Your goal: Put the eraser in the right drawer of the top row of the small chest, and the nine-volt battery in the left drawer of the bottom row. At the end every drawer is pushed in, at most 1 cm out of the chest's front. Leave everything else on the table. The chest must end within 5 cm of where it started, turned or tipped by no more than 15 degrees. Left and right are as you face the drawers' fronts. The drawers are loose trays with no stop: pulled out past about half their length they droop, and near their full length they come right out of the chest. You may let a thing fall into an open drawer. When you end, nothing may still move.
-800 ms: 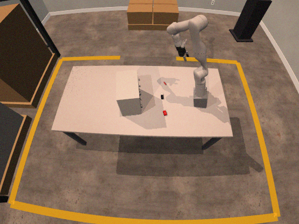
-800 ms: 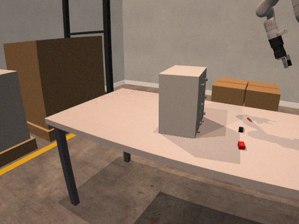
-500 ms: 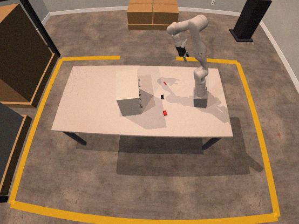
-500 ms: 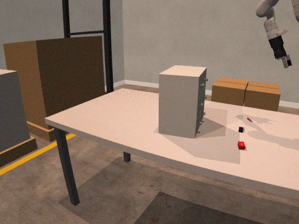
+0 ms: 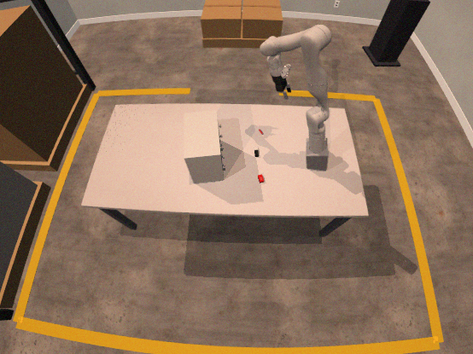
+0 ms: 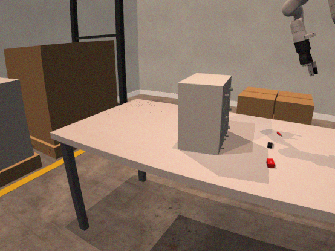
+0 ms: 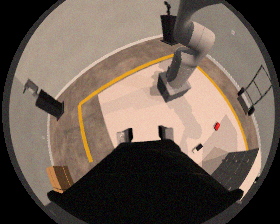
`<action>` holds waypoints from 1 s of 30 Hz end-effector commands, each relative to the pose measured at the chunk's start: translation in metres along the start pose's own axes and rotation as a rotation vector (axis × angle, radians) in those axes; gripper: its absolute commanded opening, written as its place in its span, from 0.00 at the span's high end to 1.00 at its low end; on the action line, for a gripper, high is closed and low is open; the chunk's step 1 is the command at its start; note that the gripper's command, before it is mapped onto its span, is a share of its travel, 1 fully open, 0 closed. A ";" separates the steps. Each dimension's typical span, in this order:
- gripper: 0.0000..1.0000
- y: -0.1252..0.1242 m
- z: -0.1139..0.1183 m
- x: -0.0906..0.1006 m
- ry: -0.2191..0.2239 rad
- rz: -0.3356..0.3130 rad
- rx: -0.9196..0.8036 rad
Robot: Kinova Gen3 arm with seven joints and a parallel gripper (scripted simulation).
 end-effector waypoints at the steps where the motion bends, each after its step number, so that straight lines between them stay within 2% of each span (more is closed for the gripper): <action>1: 0.00 0.033 0.038 0.022 -0.008 -0.103 0.089; 2: 0.00 0.047 0.064 0.033 0.000 -0.153 0.147; 3: 0.00 0.047 0.064 0.033 0.000 -0.153 0.147; 4: 0.00 0.058 0.090 0.044 0.008 -0.201 0.216; 5: 0.00 0.058 0.091 0.044 0.009 -0.201 0.206; 6: 0.00 0.065 0.117 0.054 0.019 -0.245 0.268; 7: 0.00 0.065 0.115 0.054 0.020 -0.245 0.254; 8: 0.00 0.070 0.139 0.063 0.029 -0.283 0.309; 10: 0.00 0.070 0.139 0.063 0.029 -0.283 0.309; 12: 0.00 0.074 0.171 0.076 0.045 -0.333 0.372; 13: 0.00 0.074 0.180 0.079 0.049 -0.345 0.389; 15: 0.00 0.074 0.180 0.080 0.039 -0.349 0.401; 30: 0.00 0.073 0.180 0.078 0.041 -0.343 0.401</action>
Point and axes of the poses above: the point where the finger pads meet when closed, its own x axis back along the fingers, its own z axis across the jaws, y = z × x, the point moved 1 cm from there along x, back along the fingers, and after that the axes turned 1 degree about x, right-handed, at the moved point
